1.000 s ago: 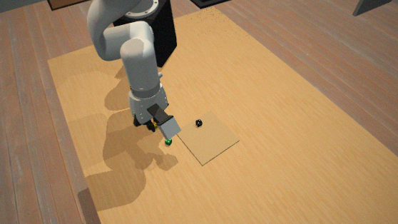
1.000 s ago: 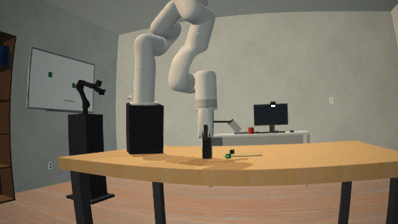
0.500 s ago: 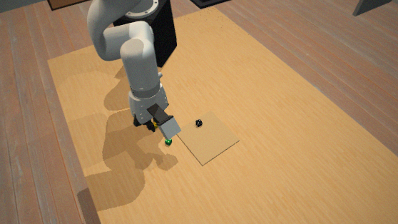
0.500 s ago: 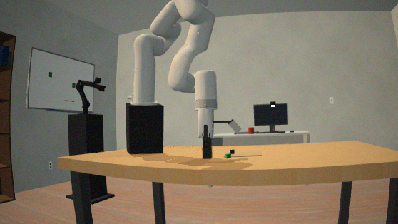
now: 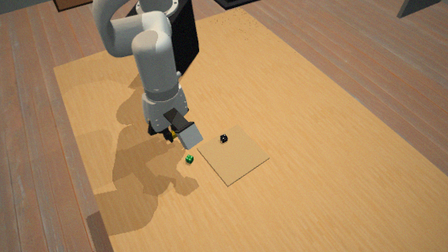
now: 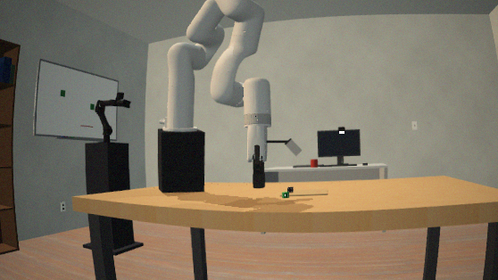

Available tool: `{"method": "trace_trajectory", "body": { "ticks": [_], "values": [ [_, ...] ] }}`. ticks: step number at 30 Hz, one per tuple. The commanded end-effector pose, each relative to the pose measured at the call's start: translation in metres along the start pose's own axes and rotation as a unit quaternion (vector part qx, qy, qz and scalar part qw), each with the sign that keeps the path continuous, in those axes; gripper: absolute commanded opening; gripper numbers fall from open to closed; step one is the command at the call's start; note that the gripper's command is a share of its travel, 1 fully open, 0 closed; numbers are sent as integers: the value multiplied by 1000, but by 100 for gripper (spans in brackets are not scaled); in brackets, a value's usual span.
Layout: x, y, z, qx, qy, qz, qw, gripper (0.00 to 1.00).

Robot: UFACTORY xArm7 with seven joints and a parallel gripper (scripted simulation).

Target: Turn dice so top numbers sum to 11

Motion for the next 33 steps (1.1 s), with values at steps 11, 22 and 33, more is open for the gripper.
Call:
{"method": "trace_trajectory", "body": {
  "ticks": [11, 22, 33],
  "values": [
    [0, 70, -1, 1, 0, 1, 1000, 11],
    [-3, 71, -9, 1, -6, 2, 1000, 11],
    [-87, 74, -104, 1, -92, 4, 996, 11]
  ]
}}
Point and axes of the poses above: the point where the finger pads meet when closed, its own y axis back along the fingers, its own x axis across the jaws, z = x × y, the point moved 8 cm from there along y, back along the fingers, and after that the axes turned 8 degrees about -y, right-handed, at the moved point
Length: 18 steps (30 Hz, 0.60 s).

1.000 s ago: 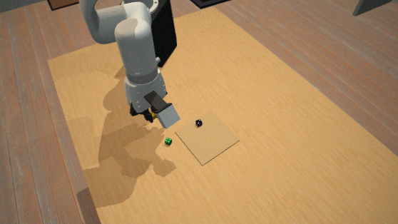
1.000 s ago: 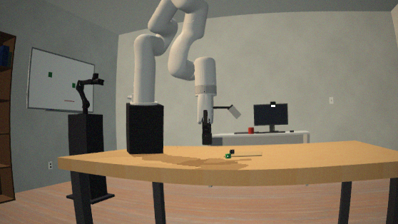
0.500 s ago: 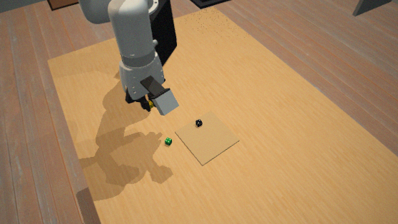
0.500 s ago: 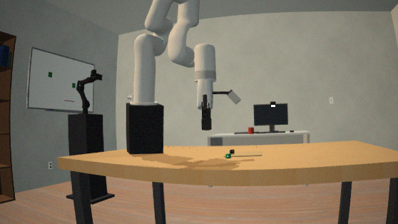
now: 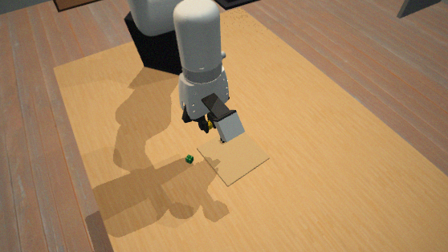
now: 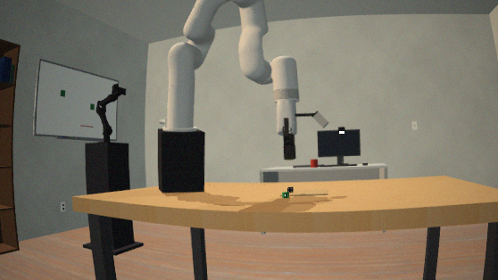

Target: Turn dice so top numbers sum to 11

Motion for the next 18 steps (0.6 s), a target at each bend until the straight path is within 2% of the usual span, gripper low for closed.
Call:
{"method": "trace_trajectory", "body": {
  "ticks": [1, 3, 18],
  "values": [
    [-45, -3, -31, -7, -36, 15, 999, 11],
    [-55, -2, -36, -7, -43, 14, 999, 11],
    [-55, -3, -36, -7, -43, 14, 999, 11]
  ]
}}
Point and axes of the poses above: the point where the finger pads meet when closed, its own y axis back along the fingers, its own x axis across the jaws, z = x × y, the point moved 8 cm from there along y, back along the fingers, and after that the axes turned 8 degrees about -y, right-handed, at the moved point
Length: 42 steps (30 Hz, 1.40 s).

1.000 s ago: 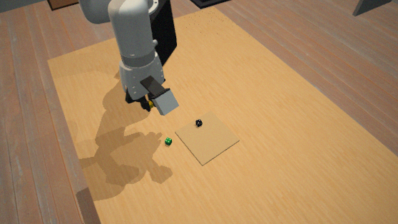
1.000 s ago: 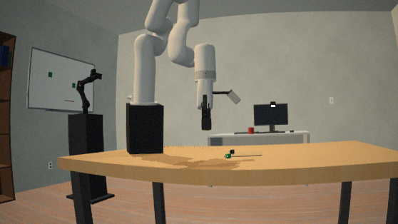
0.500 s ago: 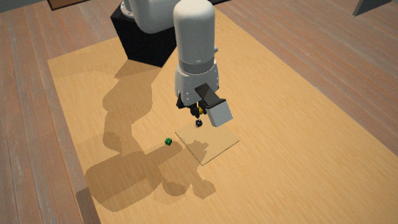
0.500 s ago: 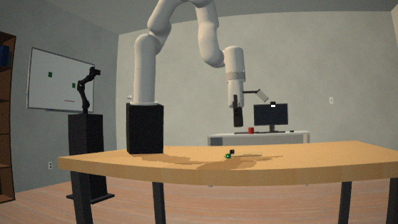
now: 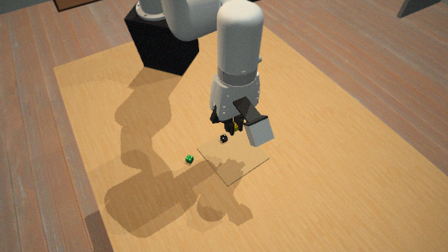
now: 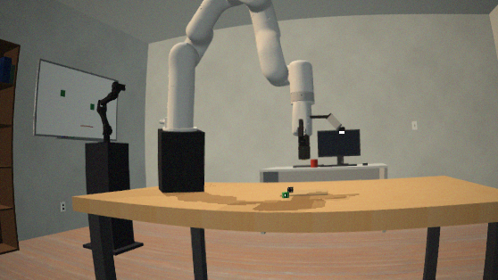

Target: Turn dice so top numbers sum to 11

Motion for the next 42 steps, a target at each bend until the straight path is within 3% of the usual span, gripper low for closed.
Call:
{"method": "trace_trajectory", "body": {
  "ticks": [1, 10, 25, 42],
  "values": [
    [-1, -1, -1, 2, 0, -1, 1000, 11],
    [-1, -19, -1, 2, 0, -1, 1000, 11],
    [-1, -85, -2, 2, 0, -1, 1000, 11],
    [-1, -95, -2, 2, 0, -1, 1000, 11]
  ]
}}
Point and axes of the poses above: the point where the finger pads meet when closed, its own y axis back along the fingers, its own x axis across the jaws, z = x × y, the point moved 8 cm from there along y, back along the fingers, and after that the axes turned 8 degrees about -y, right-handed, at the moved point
